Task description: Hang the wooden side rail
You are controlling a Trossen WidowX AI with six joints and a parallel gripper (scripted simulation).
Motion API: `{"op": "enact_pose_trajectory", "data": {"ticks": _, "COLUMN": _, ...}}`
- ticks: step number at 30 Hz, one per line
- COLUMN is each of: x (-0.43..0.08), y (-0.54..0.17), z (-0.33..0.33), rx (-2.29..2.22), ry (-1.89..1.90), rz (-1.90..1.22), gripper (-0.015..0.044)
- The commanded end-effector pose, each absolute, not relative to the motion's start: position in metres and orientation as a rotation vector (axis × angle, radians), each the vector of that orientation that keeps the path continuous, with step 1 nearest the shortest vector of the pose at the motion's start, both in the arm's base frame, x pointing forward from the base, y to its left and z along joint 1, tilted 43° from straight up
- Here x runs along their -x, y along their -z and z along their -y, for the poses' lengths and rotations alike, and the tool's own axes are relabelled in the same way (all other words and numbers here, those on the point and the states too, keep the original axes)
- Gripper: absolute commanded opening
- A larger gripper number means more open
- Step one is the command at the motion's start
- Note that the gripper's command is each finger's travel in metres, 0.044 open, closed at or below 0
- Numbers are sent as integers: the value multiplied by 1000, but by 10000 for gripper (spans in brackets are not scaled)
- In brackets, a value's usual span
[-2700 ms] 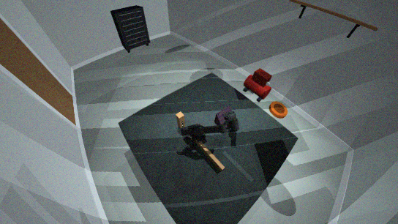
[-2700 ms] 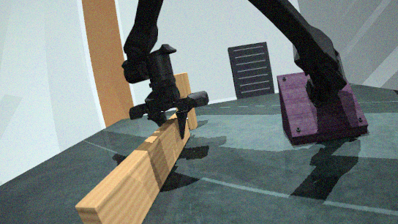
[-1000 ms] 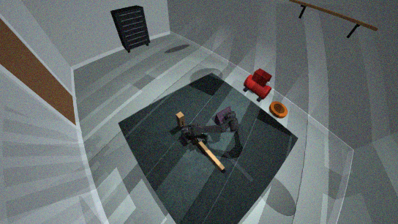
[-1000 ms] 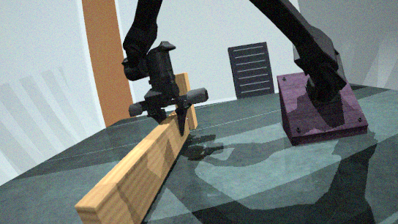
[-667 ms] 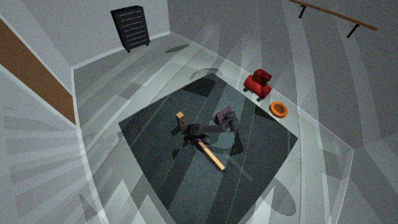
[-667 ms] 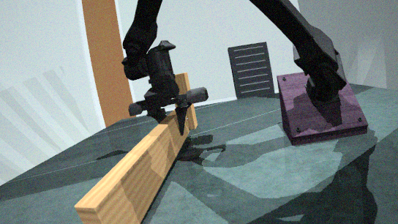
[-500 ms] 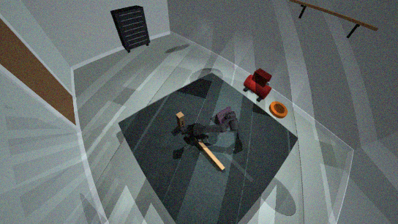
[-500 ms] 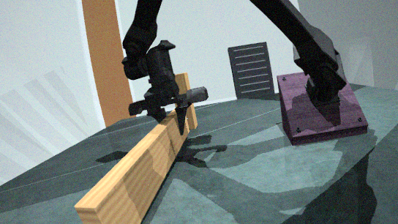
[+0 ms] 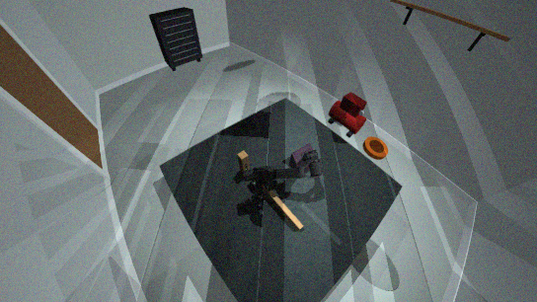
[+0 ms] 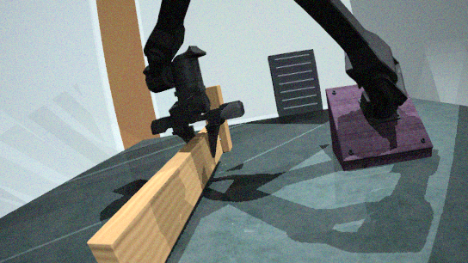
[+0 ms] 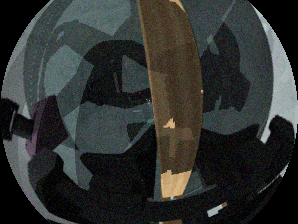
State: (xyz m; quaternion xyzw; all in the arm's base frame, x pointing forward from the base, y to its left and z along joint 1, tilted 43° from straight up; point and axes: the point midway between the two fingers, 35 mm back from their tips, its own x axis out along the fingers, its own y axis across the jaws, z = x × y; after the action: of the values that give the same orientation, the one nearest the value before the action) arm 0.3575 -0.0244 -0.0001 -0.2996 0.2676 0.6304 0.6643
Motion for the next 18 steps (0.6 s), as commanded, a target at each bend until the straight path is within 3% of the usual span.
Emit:
{"op": "enact_pose_trajectory", "data": {"ticks": 1, "x": -360, "y": -7, "z": 31, "rx": 690, "ry": -1403, "rz": -595, "gripper": 0}}
{"op": "enact_pose_trajectory", "data": {"ticks": 18, "x": -360, "y": -9, "z": 33, "rx": 691, "ry": -1403, "rz": -595, "gripper": 0}}
